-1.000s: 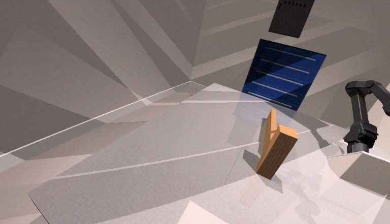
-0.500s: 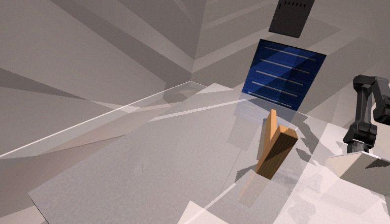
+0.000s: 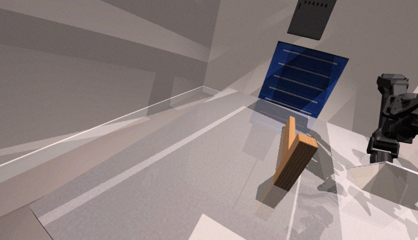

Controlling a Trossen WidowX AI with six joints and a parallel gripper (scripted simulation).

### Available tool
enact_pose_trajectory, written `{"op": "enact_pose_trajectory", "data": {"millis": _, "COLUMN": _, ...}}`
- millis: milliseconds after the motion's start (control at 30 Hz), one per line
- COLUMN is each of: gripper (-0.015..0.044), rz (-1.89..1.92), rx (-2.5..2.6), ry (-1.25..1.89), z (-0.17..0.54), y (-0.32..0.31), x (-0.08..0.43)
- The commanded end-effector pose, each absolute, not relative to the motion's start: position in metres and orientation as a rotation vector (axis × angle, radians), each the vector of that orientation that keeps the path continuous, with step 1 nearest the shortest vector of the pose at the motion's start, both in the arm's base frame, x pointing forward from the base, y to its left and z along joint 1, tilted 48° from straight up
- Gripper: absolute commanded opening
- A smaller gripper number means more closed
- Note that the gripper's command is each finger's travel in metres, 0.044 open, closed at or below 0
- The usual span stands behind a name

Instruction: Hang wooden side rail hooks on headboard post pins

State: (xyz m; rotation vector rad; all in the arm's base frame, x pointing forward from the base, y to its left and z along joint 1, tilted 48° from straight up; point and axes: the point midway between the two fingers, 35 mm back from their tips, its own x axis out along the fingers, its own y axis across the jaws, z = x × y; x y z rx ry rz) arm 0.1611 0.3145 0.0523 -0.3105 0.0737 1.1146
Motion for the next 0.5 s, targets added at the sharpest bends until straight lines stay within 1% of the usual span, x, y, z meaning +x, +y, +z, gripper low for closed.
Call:
{"op": "enact_pose_trajectory", "data": {"millis": 0, "gripper": 0.044, "rz": 0.94, "rx": -0.392, "ry": 0.131, "z": 0.03, "y": 0.284, "x": 0.194}}
{"op": "enact_pose_trajectory", "data": {"millis": 233, "gripper": 0.044, "rz": 0.661, "rx": -0.524, "ry": 0.24, "z": -0.003, "y": 0.224, "x": 0.236}}
{"op": "enact_pose_trajectory", "data": {"millis": 467, "gripper": 0.044, "rz": 0.39, "rx": -0.656, "ry": 0.366, "z": -0.03, "y": 0.154, "x": 0.259}}
